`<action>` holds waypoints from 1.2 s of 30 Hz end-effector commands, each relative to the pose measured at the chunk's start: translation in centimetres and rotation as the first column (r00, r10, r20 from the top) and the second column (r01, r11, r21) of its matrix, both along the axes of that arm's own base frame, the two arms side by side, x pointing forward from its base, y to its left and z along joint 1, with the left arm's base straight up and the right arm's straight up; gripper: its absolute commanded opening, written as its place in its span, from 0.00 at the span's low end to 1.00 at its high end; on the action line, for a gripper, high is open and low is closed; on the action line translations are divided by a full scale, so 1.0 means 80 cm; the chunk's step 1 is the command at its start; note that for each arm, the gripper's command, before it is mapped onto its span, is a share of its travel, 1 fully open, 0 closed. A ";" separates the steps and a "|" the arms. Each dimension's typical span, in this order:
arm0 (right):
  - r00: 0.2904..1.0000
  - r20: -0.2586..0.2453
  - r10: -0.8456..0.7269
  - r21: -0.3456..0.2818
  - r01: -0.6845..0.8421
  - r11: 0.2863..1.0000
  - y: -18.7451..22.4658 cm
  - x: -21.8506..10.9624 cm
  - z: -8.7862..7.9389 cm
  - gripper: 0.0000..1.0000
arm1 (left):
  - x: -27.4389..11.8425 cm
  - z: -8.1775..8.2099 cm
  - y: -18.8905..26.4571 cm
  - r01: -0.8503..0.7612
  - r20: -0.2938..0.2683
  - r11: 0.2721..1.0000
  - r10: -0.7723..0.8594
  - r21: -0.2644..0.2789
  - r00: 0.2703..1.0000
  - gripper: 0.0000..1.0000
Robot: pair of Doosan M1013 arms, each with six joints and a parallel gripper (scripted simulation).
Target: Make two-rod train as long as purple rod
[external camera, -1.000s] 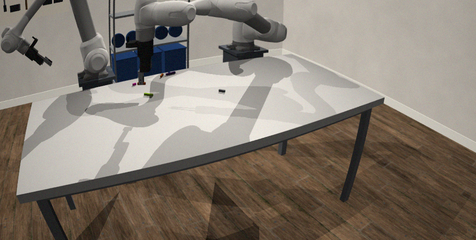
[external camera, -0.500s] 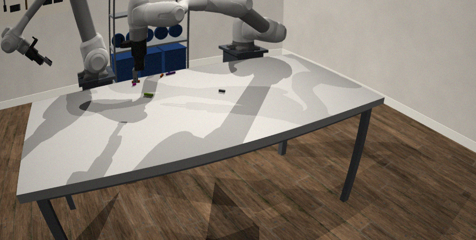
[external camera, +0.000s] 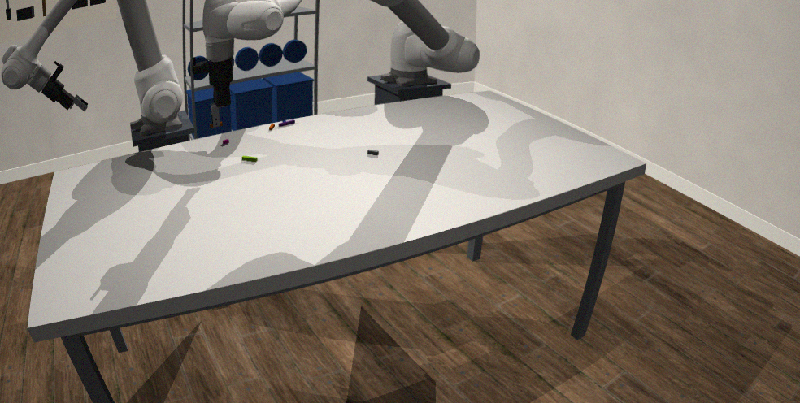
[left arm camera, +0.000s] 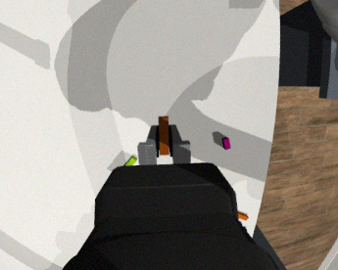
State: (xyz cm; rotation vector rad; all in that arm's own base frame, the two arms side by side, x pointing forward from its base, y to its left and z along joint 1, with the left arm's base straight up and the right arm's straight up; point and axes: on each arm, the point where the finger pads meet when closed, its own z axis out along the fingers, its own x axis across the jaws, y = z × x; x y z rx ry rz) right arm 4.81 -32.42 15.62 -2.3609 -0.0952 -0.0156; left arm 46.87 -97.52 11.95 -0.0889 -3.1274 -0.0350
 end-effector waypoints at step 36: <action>1.000 -0.003 0.008 0.007 -0.008 1.000 0.003 -0.005 0.003 1.00 | -0.130 -0.024 0.029 -0.276 0.015 0.961 0.277 -0.022 0.961 0.24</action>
